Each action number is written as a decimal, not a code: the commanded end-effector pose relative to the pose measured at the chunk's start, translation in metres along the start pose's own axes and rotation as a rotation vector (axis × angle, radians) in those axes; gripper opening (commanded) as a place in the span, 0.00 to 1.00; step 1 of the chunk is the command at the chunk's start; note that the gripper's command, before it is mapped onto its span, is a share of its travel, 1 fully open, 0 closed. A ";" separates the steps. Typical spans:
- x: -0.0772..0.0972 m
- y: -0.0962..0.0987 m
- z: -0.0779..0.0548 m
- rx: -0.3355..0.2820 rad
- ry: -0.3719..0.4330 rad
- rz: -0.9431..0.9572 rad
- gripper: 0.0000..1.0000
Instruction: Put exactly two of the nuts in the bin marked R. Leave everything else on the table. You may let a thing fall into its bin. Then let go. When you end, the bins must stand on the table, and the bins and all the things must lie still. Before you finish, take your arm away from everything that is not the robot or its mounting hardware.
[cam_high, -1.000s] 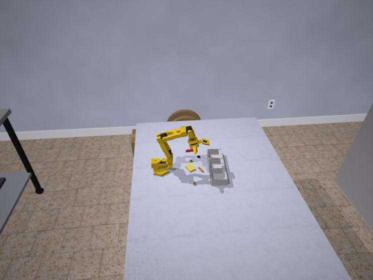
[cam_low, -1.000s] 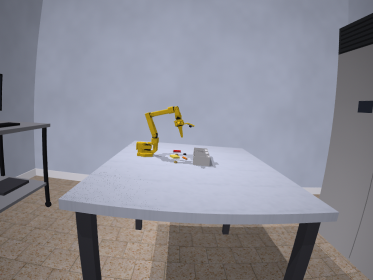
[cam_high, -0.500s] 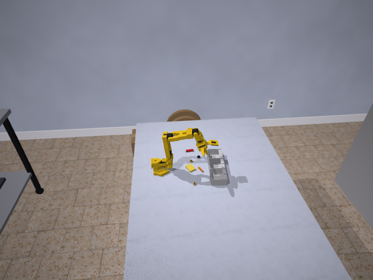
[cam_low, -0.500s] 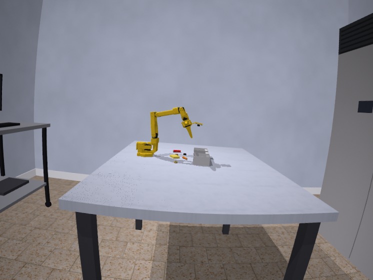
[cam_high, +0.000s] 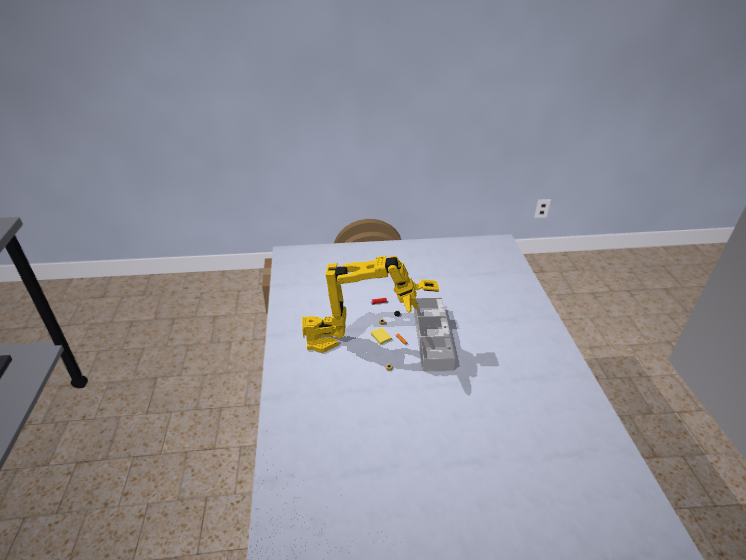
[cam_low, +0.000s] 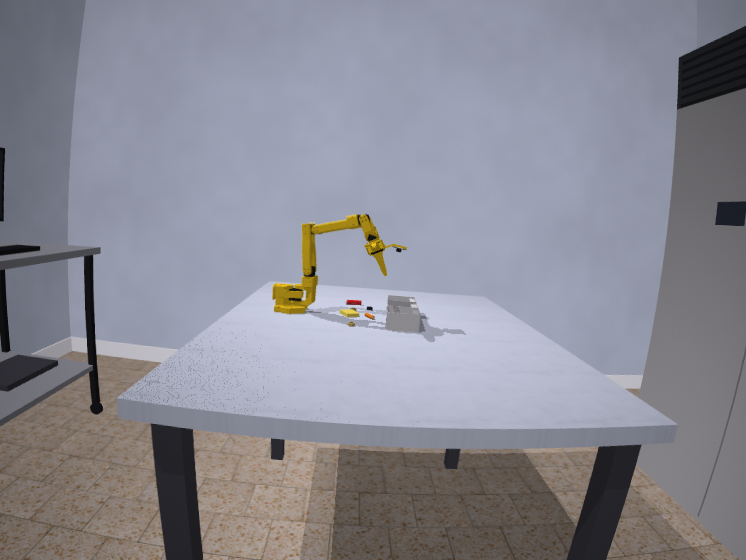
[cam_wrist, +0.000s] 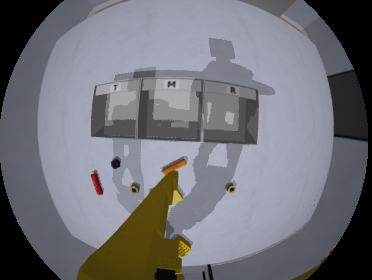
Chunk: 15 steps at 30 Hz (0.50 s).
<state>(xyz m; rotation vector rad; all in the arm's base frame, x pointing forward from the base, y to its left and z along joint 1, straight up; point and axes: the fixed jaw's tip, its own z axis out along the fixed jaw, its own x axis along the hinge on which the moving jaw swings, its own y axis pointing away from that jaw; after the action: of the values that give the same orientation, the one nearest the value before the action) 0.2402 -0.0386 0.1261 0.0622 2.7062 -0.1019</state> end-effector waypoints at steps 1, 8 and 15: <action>-0.010 -0.003 -0.007 0.011 -0.058 -0.005 1.00; -0.013 -0.007 -0.008 0.021 -0.079 -0.017 1.00; -0.013 -0.007 -0.008 0.021 -0.079 -0.017 1.00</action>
<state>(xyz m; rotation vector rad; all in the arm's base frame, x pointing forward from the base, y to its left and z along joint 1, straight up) 0.2421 -0.0424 0.1277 0.0483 2.6881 -0.1173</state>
